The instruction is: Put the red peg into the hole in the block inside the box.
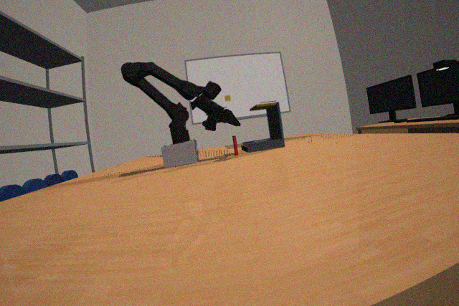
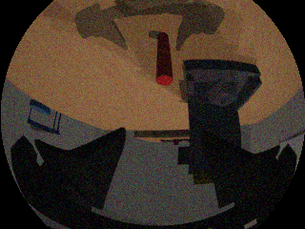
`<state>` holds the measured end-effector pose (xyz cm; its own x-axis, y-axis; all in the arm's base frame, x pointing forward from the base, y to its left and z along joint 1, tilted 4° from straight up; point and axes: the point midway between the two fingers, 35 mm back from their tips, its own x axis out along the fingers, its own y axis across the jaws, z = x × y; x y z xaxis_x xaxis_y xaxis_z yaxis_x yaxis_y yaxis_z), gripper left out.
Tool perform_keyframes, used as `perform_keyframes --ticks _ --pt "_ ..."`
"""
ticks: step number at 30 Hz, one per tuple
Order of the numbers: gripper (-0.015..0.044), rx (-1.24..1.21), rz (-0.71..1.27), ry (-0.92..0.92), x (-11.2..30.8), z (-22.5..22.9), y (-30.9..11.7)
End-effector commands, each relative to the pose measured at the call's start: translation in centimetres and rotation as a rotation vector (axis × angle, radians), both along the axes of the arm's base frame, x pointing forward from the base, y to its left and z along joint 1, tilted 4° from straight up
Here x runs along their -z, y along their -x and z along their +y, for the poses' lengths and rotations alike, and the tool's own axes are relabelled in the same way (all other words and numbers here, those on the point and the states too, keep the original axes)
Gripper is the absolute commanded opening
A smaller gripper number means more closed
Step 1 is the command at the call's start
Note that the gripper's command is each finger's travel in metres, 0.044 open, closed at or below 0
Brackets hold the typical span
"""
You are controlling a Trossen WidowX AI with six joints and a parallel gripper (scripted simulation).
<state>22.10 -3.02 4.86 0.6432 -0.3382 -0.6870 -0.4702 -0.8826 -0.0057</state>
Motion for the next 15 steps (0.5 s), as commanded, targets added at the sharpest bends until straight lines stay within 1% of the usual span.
perform_keyframes --ticks 1,3,4,15 --pt "0.0282 0.000 0.005 0.010 0.15 -0.18 0.08" --pt "0.0230 0.000 0.005 0.010 0.15 -0.18 0.08" --pt "0.0220 0.000 0.005 0.010 0.15 -0.18 0.08" --pt "0.0220 0.000 0.005 0.010 0.53 -0.14 -0.07"
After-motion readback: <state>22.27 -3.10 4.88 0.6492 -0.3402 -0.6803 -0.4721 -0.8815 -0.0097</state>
